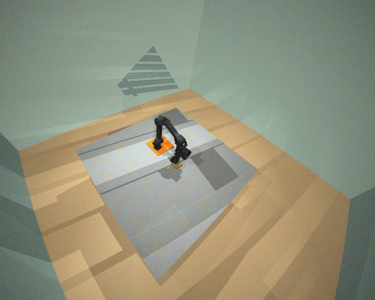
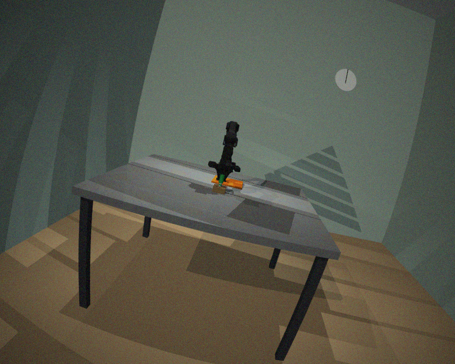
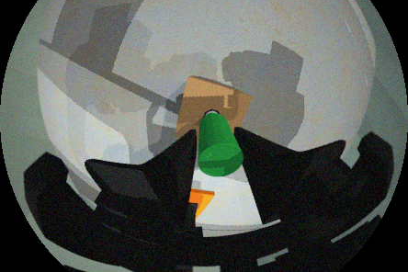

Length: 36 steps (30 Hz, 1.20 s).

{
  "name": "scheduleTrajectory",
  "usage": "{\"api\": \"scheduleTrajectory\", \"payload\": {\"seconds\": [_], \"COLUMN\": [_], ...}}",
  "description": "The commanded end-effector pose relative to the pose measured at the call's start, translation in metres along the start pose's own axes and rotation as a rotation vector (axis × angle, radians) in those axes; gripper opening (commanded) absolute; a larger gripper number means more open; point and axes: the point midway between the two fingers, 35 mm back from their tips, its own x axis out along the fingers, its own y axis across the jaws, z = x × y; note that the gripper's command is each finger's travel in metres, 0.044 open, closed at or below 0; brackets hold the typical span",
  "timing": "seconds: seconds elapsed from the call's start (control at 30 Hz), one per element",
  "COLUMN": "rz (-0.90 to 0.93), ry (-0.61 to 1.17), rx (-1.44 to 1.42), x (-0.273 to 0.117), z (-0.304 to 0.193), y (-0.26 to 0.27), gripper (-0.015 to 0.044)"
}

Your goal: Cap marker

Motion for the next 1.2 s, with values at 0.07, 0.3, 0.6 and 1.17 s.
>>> {"api": "scheduleTrajectory", "payload": {"seconds": [0.07,0.3,0.6,1.17], "rz": [0.000,0.000,0.000,0.000], "ry": [0.000,0.000,0.000,0.000], "rx": [0.000,0.000,0.000,0.335], "x": [0.000,-0.002,-0.075,-0.065], "z": [0.000,0.000,0.000,-0.001], "y": [0.000,0.000,0.000,0.000], "gripper": [0.0315,0.0440,0.0440,0.0072]}}
